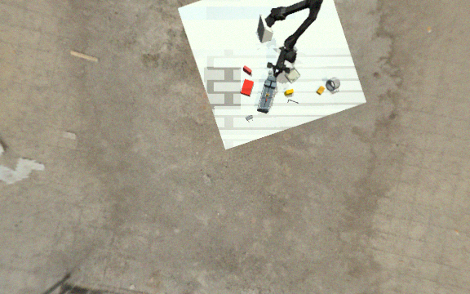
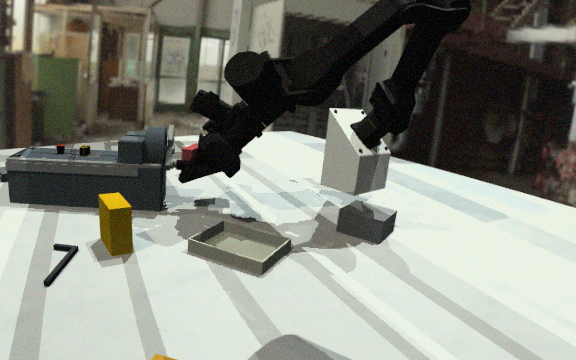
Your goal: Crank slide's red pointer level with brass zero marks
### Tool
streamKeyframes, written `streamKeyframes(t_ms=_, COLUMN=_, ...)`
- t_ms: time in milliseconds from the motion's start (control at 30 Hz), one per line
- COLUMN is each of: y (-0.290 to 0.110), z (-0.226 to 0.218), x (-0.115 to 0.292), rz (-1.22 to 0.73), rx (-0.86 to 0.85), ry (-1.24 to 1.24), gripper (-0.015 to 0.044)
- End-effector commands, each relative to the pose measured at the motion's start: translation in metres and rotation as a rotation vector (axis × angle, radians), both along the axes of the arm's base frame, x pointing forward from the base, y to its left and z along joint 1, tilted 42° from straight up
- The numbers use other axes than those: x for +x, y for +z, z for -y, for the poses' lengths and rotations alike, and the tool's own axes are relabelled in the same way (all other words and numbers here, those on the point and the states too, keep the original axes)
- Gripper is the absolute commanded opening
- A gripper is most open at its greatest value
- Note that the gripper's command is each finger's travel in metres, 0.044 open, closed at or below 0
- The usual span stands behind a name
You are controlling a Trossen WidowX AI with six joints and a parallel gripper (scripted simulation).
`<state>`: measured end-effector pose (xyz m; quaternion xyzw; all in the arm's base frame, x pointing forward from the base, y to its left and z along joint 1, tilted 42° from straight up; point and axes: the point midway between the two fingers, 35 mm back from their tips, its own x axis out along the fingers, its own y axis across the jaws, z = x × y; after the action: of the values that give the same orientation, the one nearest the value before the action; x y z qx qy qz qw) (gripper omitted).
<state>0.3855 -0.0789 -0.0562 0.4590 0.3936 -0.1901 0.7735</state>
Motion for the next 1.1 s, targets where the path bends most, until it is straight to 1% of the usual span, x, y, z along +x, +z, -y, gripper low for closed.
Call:
streamKeyframes(t_ms=0, y=0.009, z=0.002, x=0.003, rz=0.017, rx=0.0, ry=0.0, gripper=0.0)
streamKeyframes(t_ms=533, y=0.02, z=0.01, x=0.002, rz=0.017, rx=0.0, ry=0.0, gripper=0.0)
streamKeyframes(t_ms=1067, y=0.029, z=0.026, x=-0.006, rz=0.017, rx=-0.001, ry=0.0, gripper=0.0)
